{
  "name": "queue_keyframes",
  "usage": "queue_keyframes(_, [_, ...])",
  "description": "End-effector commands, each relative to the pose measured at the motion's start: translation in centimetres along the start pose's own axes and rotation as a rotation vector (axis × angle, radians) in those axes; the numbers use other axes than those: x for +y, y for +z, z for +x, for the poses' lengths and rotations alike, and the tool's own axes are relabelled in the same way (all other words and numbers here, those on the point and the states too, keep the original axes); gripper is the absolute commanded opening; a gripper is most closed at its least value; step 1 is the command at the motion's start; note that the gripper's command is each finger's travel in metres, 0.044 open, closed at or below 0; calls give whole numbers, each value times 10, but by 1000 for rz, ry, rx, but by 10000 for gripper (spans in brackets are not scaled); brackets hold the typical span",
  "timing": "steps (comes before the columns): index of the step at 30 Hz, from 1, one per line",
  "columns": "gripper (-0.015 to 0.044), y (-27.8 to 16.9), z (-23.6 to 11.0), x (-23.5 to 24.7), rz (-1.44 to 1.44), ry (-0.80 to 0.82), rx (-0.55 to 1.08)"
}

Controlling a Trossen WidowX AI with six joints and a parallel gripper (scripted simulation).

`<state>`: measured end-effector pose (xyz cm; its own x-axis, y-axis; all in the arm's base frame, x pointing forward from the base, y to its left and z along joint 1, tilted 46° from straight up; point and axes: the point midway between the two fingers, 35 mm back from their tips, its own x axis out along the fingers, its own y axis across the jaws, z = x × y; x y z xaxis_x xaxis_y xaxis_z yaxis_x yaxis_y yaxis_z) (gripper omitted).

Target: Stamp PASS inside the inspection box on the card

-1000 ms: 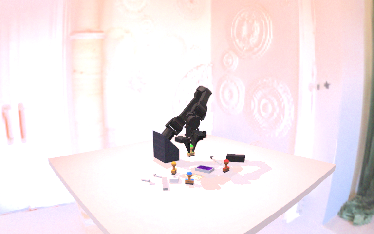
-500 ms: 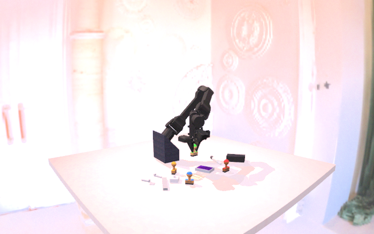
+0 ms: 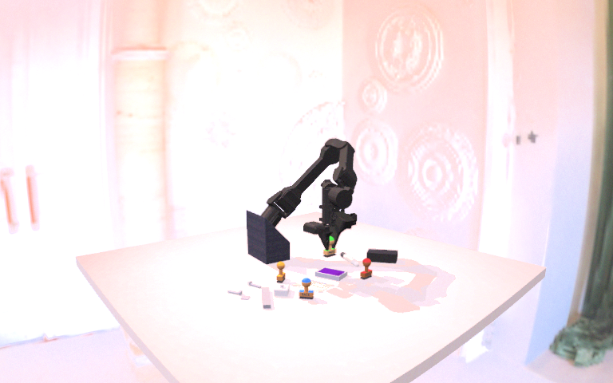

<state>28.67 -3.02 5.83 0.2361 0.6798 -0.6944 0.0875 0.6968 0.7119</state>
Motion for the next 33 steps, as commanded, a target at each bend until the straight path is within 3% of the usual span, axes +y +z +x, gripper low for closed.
queue_keyframes(1, [0,8,0,2,3,3,-2])
queue_keyframes(33, [0,9,20,2,2,3,-2])
